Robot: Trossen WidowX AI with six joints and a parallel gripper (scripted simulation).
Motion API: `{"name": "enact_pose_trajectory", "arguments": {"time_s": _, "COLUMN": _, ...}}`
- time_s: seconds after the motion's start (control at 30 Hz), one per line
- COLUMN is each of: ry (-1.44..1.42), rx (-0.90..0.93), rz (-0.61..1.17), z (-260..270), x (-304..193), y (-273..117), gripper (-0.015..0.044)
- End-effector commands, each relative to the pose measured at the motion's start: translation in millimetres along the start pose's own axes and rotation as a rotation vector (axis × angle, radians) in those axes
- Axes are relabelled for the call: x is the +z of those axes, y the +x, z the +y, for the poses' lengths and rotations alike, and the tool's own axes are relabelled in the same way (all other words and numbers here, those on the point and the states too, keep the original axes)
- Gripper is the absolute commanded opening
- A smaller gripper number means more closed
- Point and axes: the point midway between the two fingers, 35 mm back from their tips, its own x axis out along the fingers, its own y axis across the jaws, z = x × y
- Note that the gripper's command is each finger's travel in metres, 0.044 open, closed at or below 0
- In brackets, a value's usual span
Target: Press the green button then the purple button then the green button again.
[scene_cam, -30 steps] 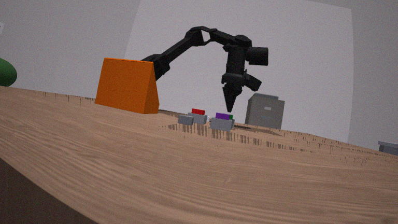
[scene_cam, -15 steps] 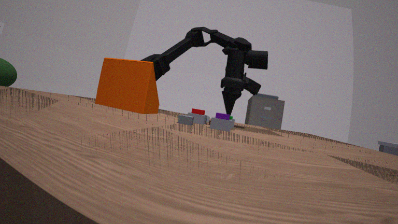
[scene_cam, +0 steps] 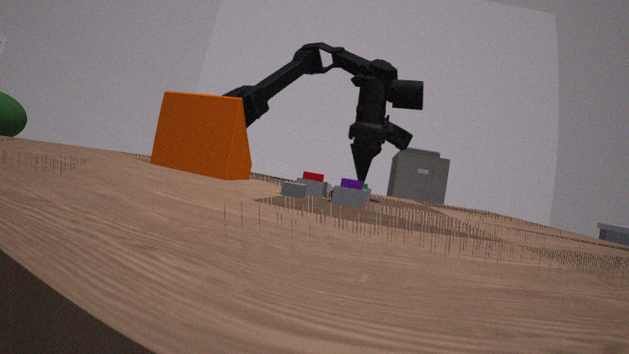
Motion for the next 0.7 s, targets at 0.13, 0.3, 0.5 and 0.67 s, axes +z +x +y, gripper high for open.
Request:
{"name": "enact_pose_trajectory", "arguments": {"time_s": 0.13, "ry": 0.009, "rx": 0.003, "rz": 0.01, "z": -0.6, "x": -1.3, "y": -30.6, "gripper": 0.002}}
{"name": "enact_pose_trajectory", "arguments": {"time_s": 0.3, "ry": 0.009, "rx": 0.002, "rz": 0.01, "z": -0.7, "x": -1.0, "y": -33.1, "gripper": 0.002}}
{"name": "enact_pose_trajectory", "arguments": {"time_s": 0.5, "ry": 0.01, "rx": 0.0, "rz": 0.01, "z": -1.2, "x": -0.7, "y": -92.3, "gripper": 0.002}}
{"name": "enact_pose_trajectory", "arguments": {"time_s": 0.67, "ry": 0.01, "rx": 0.0, "rz": 0.01, "z": -1.2, "x": -0.7, "y": -92.3, "gripper": 0.002}}
